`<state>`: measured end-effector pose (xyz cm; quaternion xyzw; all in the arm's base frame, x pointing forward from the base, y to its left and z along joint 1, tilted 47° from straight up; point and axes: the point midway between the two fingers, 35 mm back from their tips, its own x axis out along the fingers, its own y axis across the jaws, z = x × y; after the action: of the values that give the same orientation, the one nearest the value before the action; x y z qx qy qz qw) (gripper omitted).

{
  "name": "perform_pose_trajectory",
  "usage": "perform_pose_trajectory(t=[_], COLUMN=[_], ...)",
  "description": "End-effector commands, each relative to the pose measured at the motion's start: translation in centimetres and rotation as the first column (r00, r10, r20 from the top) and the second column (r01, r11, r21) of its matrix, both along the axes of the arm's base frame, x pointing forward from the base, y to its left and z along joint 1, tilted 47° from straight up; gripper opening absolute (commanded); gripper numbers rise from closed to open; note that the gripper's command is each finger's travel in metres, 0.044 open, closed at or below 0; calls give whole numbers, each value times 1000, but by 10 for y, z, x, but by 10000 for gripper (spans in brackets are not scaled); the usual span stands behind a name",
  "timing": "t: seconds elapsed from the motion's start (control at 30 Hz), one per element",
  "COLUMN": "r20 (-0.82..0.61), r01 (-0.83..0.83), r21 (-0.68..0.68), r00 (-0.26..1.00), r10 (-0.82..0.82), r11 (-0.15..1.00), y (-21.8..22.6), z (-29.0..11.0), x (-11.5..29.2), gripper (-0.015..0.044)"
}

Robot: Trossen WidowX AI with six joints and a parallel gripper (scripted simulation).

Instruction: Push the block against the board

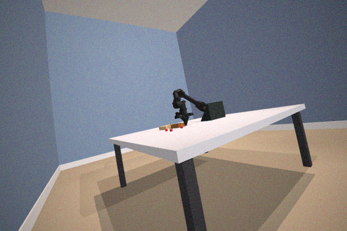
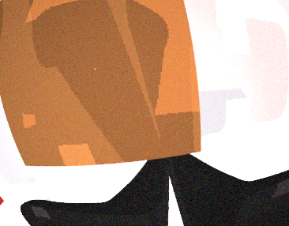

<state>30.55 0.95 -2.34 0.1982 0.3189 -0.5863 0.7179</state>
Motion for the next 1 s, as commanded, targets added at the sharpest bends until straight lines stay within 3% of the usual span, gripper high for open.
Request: perform_pose_trajectory(t=[0.0,0.47,0.97], r20=[4,4,4], r01=[5,5,5], r21=[-3,-3,-2], r00=[1000,1000,1000], r10=[-5,-5,-5], r11=[1000,1000,1000], y=[-6,-15,-2], z=[6,17,2], x=[2,8,4], gripper=[0,0,0])
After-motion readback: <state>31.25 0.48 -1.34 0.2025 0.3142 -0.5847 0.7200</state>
